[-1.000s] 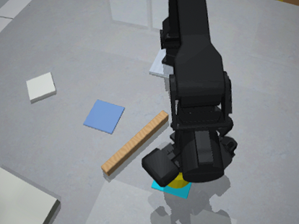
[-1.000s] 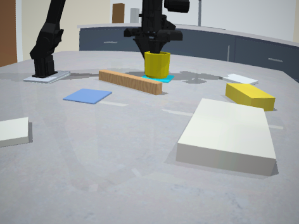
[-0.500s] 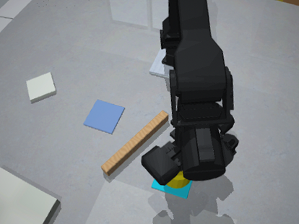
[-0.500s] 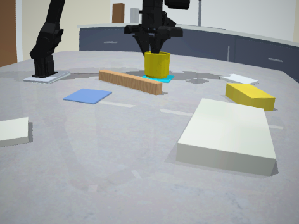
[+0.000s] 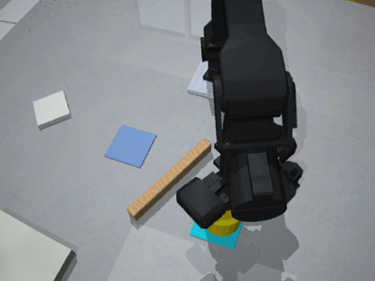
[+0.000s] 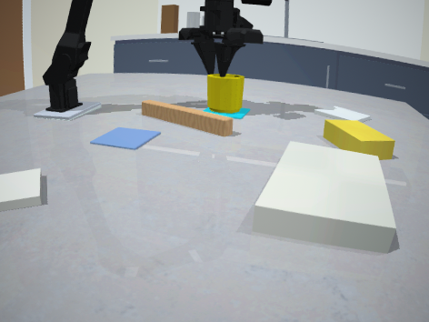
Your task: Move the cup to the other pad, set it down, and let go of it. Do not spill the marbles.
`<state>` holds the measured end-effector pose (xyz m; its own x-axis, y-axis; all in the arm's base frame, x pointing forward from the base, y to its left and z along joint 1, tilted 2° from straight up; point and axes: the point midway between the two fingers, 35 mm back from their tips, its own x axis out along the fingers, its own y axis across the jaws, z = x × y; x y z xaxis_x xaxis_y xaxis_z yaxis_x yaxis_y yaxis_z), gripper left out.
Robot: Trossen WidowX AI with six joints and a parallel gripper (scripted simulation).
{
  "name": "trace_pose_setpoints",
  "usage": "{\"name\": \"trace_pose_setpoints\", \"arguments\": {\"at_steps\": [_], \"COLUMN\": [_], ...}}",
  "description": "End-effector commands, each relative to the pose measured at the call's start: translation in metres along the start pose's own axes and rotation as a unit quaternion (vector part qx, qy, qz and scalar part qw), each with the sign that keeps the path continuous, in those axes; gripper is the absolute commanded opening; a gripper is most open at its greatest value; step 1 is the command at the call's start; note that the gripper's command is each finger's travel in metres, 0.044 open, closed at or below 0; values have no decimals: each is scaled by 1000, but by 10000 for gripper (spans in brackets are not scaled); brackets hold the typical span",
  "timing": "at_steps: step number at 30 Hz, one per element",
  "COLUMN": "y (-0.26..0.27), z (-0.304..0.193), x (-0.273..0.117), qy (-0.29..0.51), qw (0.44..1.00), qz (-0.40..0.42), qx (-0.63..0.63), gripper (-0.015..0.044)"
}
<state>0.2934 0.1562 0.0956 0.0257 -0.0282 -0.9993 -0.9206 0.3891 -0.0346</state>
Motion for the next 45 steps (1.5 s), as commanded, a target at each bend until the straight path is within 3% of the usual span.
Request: {"name": "trace_pose_setpoints", "arguments": {"at_steps": [1, 16, 27, 45], "y": [0, 0, 0, -2], "z": [0, 0, 0, 1], "x": [-6, -24, -23, -73], "qy": [-1, -1, 0, -1], "qw": [1000, 1000, 1000, 1000], "qz": [-1, -1, 0, -1], "qx": [3, 3, 1, 3], "gripper": [147, 147, 435, 440]}}
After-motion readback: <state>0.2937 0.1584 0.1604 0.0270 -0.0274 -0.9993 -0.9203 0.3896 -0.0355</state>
